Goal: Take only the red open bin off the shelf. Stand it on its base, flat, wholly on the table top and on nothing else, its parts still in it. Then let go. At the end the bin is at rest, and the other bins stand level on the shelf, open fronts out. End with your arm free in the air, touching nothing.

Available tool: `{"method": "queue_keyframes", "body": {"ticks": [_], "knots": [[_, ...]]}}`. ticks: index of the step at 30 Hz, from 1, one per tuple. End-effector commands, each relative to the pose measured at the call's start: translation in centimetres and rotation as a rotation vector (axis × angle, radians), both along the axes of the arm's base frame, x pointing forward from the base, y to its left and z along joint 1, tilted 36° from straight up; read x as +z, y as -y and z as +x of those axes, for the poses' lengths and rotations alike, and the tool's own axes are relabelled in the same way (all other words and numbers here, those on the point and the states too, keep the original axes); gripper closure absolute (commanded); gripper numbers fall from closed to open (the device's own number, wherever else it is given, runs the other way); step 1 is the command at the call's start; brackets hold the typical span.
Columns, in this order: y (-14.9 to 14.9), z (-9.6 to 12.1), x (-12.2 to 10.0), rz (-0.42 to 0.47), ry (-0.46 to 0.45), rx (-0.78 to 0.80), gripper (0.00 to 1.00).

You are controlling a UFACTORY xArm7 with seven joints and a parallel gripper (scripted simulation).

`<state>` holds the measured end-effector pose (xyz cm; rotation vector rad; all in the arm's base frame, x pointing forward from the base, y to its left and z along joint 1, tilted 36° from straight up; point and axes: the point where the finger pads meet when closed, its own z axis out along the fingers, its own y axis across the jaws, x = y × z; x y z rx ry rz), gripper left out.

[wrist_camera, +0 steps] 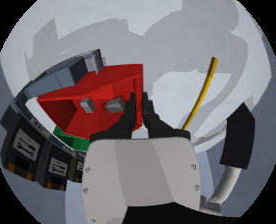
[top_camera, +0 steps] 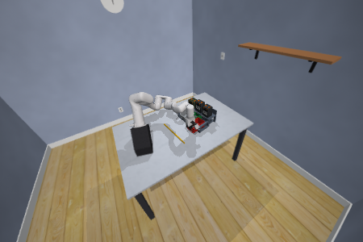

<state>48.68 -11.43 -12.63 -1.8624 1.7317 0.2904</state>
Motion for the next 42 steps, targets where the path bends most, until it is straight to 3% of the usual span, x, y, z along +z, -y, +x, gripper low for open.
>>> {"method": "queue_keyframes", "body": {"ticks": [1, 10, 15, 27, 32, 42], "knots": [[0.2, -1.4, -0.2, -0.003, 0.003, -0.004, 1.0], [0.2, -1.4, -0.2, -0.003, 0.003, -0.004, 1.0], [0.2, -4.2, -1.0, -0.003, 0.002, -0.004, 1.0], [0.2, -4.2, -1.0, -0.003, 0.002, -0.004, 1.0], [0.1, -8.5, -2.2, -0.003, 0.002, -0.004, 1.0], [0.1, -8.5, -2.2, -0.003, 0.002, -0.004, 1.0]]}}
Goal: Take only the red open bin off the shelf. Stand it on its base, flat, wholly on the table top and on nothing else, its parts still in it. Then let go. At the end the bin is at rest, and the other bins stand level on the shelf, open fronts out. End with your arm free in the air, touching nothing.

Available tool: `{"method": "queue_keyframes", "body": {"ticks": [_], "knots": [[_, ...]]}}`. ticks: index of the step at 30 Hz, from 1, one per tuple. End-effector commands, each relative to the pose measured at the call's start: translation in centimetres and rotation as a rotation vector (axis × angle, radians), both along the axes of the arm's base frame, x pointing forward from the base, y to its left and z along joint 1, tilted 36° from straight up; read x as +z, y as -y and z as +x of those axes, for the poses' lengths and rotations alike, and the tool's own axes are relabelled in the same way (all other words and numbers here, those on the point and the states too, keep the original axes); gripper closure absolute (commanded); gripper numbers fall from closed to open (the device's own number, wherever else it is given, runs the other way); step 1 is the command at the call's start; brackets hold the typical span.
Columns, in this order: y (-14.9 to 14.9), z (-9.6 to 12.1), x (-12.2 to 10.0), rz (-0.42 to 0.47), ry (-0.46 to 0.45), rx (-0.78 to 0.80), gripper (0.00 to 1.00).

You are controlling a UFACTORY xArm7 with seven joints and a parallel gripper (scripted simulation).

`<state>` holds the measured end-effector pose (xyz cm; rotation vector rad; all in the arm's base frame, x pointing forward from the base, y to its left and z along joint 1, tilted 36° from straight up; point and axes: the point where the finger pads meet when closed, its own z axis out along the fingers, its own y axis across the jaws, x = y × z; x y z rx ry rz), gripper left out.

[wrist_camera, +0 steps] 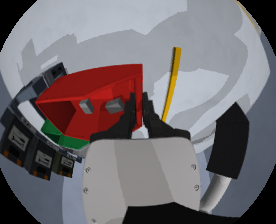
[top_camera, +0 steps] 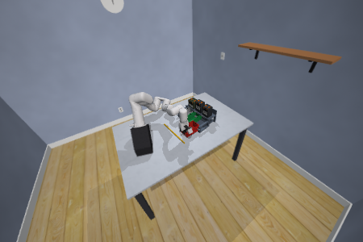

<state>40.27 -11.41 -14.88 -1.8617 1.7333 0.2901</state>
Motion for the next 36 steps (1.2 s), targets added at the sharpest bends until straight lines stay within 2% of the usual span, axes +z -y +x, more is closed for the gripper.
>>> {"method": "queue_keyframes", "body": {"ticks": [1, 36], "knots": [[0.14, -0.11, 0.09, -0.003, 0.003, -0.002, 1.0], [-0.29, 0.25, -0.51, -0.003, 0.003, -0.002, 1.0]]}}
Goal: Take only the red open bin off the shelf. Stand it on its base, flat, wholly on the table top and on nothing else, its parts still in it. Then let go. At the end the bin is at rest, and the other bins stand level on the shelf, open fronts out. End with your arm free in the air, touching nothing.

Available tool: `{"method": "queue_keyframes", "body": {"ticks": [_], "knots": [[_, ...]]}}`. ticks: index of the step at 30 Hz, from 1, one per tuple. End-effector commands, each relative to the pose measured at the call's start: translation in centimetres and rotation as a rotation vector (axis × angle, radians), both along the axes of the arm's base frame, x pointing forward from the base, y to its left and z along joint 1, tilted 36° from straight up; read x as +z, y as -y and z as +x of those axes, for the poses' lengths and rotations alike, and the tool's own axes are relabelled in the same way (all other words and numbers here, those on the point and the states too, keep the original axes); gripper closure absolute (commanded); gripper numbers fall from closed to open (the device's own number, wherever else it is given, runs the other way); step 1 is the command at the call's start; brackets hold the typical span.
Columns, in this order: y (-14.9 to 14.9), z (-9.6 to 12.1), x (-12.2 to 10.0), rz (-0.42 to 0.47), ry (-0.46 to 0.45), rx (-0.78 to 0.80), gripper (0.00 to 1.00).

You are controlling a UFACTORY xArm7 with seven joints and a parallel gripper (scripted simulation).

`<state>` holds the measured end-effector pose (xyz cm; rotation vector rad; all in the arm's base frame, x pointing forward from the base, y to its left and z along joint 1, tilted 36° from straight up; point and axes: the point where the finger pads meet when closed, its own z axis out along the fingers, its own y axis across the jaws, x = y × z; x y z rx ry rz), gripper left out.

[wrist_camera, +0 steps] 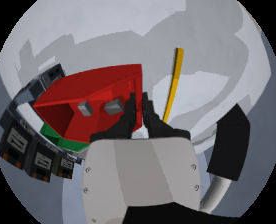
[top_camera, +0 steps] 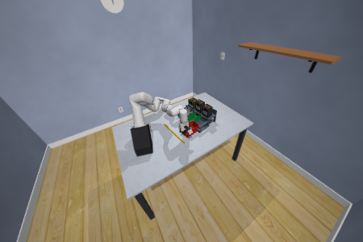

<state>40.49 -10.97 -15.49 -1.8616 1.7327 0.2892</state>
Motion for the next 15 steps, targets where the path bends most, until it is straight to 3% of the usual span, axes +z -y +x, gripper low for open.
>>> {"method": "queue_keyframes", "body": {"ticks": [1, 15], "knots": [[0.07, 0.07, -0.02, -0.003, 0.002, -0.002, 1.0], [-0.28, 0.21, -0.54, -0.003, 0.002, -0.002, 1.0]]}}
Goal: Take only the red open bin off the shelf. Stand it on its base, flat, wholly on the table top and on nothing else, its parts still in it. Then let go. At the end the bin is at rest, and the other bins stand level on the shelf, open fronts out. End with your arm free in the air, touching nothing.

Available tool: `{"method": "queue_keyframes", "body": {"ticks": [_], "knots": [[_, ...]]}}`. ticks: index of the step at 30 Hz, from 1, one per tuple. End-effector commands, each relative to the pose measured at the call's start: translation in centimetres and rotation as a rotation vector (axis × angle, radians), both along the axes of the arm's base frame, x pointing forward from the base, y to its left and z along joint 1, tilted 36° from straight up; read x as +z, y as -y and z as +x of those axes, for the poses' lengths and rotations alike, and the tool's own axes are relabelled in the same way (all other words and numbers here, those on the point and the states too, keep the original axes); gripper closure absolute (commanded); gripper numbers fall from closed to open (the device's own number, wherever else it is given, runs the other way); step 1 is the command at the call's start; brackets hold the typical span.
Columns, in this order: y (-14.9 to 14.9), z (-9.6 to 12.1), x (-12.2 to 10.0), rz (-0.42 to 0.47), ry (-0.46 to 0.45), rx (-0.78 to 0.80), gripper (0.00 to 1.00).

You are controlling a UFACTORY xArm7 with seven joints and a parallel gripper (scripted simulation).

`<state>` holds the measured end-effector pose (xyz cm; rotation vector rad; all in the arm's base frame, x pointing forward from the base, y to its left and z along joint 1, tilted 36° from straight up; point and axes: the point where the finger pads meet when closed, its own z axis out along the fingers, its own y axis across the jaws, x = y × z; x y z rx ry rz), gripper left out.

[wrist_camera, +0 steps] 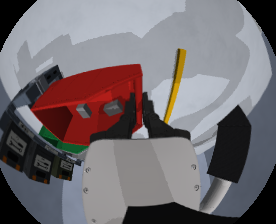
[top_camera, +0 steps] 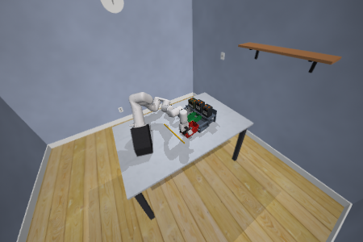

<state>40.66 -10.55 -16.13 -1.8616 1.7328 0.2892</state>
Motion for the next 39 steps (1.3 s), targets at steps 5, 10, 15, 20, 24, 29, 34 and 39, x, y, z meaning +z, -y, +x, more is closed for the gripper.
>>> {"method": "queue_keyframes", "body": {"ticks": [5, 10, 15, 20, 24, 29, 34, 39], "knots": [[-0.01, 0.1, -0.14, -0.003, 0.002, -0.002, 1.0], [-0.12, 0.15, -0.3, -0.003, 0.002, -0.002, 1.0], [-0.12, 0.15, -0.3, -0.003, 0.002, -0.002, 1.0], [-0.11, 0.15, -0.3, -0.003, 0.002, -0.002, 0.0], [-0.11, 0.15, -0.3, -0.003, 0.002, -0.002, 0.0], [-0.11, 0.15, -0.3, -0.003, 0.002, -0.002, 0.0], [-0.11, 0.15, -0.3, -0.003, 0.002, -0.002, 0.0], [-0.12, 0.15, -0.3, -0.003, 0.002, -0.002, 0.0]]}}
